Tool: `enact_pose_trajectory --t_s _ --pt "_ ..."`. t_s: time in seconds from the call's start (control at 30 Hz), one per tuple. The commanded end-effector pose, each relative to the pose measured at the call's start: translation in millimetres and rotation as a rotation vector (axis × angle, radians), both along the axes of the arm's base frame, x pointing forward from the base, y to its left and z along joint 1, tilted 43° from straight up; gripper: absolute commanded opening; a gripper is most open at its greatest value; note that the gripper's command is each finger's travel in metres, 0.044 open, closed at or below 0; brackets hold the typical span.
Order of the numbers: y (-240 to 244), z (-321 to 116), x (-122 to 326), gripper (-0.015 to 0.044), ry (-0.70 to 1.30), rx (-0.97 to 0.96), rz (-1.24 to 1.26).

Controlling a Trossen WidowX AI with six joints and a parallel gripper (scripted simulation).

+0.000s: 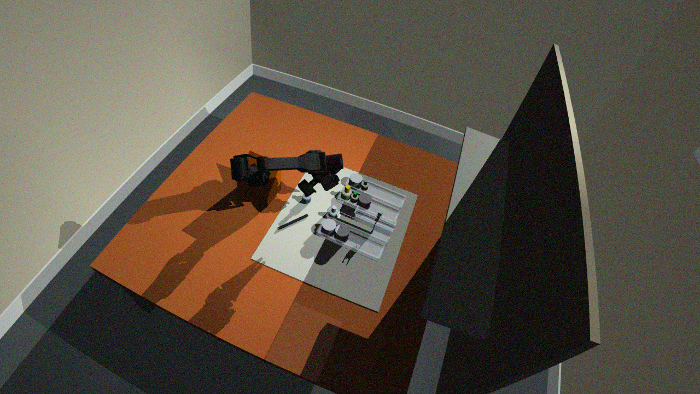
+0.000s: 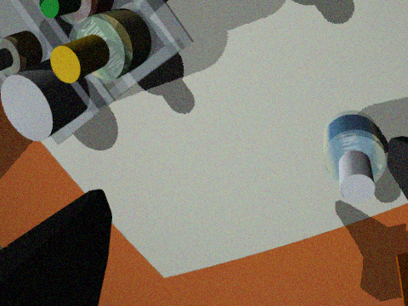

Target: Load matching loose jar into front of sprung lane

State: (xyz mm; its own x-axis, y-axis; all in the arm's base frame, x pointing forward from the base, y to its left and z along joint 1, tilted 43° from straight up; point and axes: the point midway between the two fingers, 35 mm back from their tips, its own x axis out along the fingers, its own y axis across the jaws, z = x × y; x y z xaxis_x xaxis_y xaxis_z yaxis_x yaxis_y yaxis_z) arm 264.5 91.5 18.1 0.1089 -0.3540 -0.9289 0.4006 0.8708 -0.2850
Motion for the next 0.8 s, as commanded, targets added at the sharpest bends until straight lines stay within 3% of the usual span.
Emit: enact_pose_trajectory --t_s 0.0,0.13,0.77 --pt "-9.5 -19.6 -38.5 0.0440 0.182 -0.212 0.181" --pt "-17.8 -28.3 -65.6 0.0440 0.332 -0.401 0.352" --pt "-57.3 -65.8 -66.7 0.0440 0.332 -0.403 0.351"
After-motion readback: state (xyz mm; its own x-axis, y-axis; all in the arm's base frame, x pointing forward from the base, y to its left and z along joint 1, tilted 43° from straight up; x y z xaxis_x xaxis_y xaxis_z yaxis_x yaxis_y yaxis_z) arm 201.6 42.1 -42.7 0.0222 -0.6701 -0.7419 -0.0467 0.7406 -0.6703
